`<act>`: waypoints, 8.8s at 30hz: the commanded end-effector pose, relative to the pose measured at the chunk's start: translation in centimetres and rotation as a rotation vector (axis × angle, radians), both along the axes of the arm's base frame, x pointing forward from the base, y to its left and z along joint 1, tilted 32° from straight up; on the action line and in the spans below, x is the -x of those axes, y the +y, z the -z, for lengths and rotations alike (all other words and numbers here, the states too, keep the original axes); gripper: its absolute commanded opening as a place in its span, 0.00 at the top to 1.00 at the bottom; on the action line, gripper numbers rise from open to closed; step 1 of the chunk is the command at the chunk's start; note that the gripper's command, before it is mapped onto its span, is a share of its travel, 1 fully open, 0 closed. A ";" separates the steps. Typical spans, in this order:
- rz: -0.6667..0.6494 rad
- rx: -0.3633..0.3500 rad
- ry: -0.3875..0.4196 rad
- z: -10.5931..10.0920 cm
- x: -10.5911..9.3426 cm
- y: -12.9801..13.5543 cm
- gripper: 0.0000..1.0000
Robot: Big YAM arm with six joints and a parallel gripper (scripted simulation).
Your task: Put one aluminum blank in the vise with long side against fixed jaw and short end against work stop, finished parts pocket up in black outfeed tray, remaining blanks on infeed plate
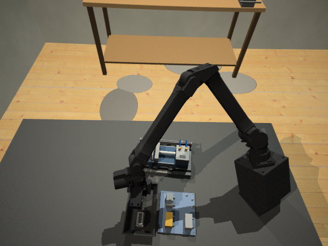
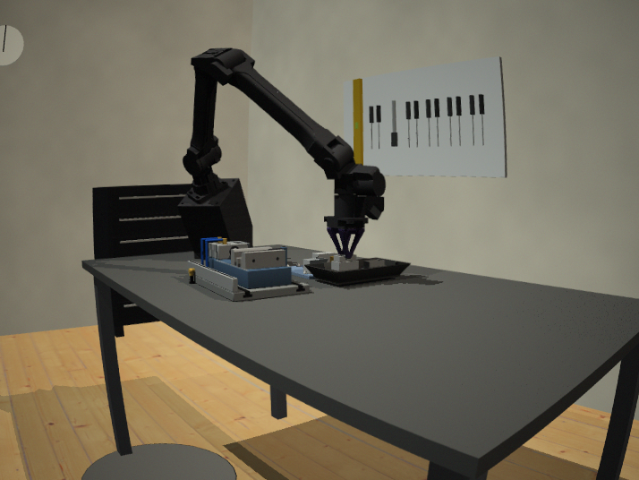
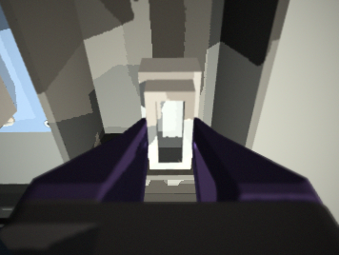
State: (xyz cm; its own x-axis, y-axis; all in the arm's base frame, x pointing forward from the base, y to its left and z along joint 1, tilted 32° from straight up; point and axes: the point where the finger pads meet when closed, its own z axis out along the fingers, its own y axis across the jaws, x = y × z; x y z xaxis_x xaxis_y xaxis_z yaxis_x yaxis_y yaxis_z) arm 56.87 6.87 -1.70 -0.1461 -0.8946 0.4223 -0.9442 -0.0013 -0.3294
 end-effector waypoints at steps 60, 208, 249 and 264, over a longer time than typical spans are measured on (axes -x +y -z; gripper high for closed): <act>-0.010 0.006 0.023 1.5 0.4 -0.4 1.00; -0.009 0.008 0.027 3.6 0.8 -1.9 1.00; -0.015 0.008 0.027 3.7 0.9 -1.5 1.00; -0.015 0.008 0.027 3.7 0.9 -1.5 0.36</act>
State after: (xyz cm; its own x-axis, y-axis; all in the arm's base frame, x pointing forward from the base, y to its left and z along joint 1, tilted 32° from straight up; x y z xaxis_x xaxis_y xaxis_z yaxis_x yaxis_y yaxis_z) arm 56.51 5.81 -3.95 -0.1333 -0.8948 0.4262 -0.9455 -0.0141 -0.3254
